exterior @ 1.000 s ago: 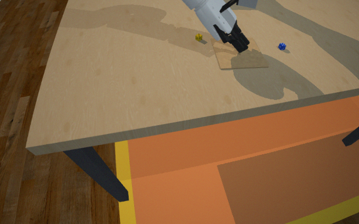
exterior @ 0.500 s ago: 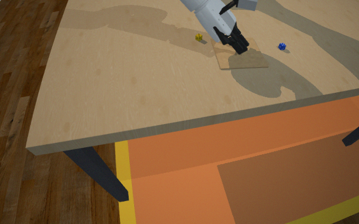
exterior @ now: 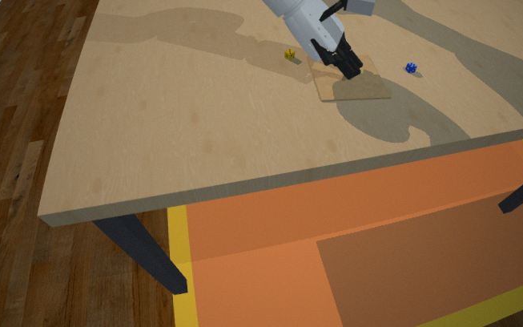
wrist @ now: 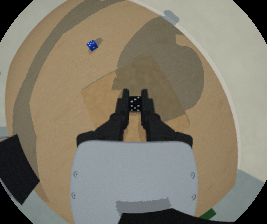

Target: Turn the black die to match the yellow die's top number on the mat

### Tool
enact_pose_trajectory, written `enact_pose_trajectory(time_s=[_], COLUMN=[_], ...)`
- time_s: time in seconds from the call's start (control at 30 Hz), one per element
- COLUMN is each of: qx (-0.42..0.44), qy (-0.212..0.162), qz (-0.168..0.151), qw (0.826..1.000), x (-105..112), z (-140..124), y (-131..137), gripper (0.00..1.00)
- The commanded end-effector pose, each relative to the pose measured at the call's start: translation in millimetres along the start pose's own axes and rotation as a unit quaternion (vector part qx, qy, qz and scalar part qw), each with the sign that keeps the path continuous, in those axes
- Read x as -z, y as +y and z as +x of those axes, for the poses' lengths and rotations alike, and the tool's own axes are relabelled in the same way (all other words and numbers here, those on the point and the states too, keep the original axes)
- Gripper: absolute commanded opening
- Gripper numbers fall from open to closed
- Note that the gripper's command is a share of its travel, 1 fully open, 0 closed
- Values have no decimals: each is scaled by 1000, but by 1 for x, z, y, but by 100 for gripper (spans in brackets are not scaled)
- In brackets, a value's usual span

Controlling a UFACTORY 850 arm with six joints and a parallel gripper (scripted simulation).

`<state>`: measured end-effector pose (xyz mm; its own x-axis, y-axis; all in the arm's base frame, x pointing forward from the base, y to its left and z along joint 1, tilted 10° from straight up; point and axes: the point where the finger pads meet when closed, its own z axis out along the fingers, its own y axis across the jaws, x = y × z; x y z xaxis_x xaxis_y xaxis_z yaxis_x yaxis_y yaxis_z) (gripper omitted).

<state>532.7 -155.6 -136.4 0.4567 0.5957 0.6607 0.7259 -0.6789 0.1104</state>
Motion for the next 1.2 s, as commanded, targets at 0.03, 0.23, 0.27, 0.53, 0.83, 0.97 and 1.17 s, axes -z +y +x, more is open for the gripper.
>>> enact_pose_trajectory(time_s=[0.03, 0.23, 0.27, 0.53, 0.83, 0.97, 1.17], qx=[0, 0, 0, 0, 0, 0, 0], qy=[0, 0, 0, 0, 0, 0, 0], qz=[0, 0, 0, 0, 0, 0, 0], qw=[1000, 1000, 1000, 1000, 1000, 1000, 1000], x=[0, 0, 0, 0, 0, 0, 0], z=[1, 1, 1, 1, 1, 1, 1], y=[1, 1, 1, 1, 1, 1, 1], gripper=[11, 11, 11, 11, 23, 27, 31])
